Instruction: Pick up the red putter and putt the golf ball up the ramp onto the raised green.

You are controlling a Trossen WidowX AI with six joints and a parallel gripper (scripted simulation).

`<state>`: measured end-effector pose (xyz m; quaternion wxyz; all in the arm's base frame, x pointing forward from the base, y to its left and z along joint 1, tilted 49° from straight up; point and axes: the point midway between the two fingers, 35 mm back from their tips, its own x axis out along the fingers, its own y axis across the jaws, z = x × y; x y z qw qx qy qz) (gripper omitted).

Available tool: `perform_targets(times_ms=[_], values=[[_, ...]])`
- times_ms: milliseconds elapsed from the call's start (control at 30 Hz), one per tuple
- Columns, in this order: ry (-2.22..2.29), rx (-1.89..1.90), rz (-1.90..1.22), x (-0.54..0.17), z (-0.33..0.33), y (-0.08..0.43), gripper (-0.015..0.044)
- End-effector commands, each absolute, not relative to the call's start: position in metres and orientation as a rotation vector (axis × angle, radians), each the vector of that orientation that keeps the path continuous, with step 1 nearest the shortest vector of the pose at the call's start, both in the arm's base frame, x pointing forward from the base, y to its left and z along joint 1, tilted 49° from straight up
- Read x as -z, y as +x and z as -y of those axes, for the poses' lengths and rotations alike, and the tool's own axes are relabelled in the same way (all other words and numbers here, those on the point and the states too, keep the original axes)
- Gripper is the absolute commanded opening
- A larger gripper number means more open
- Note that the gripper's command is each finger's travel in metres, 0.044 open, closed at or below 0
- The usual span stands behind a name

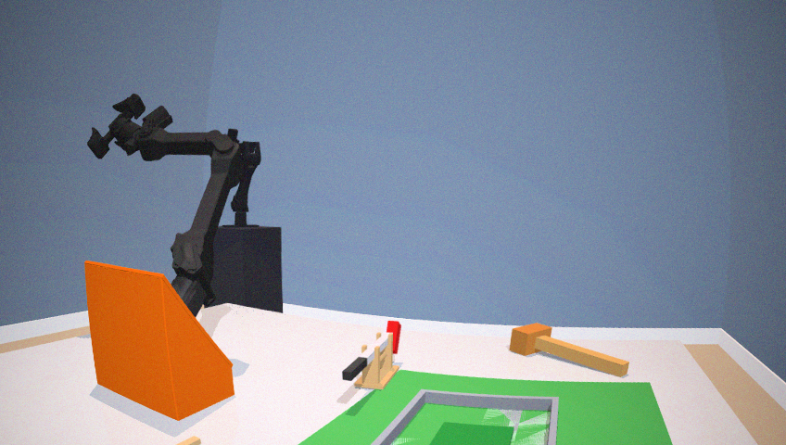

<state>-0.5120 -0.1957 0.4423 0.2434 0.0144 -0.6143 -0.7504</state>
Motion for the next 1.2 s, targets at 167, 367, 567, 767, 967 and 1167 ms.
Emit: perform_targets(times_ms=[167, 367, 567, 767, 967, 1167], values=[[0.226, 2.085, 1.471, -0.415, 0.267, -0.483, 0.0440], [0.419, 2.076, 1.171, -0.379, 0.347, -0.430, 0.0440], [0.561, 2.005, 0.826, -0.342, 0.416, -0.356, 0.0440], [0.646, 1.876, 0.486, -0.302, 0.463, -0.273, 0.0440], [0.670, 1.687, 0.167, -0.263, 0.491, -0.181, 0.0440], [0.725, 1.489, -0.058, -0.224, 0.492, -0.089, 0.0440]])
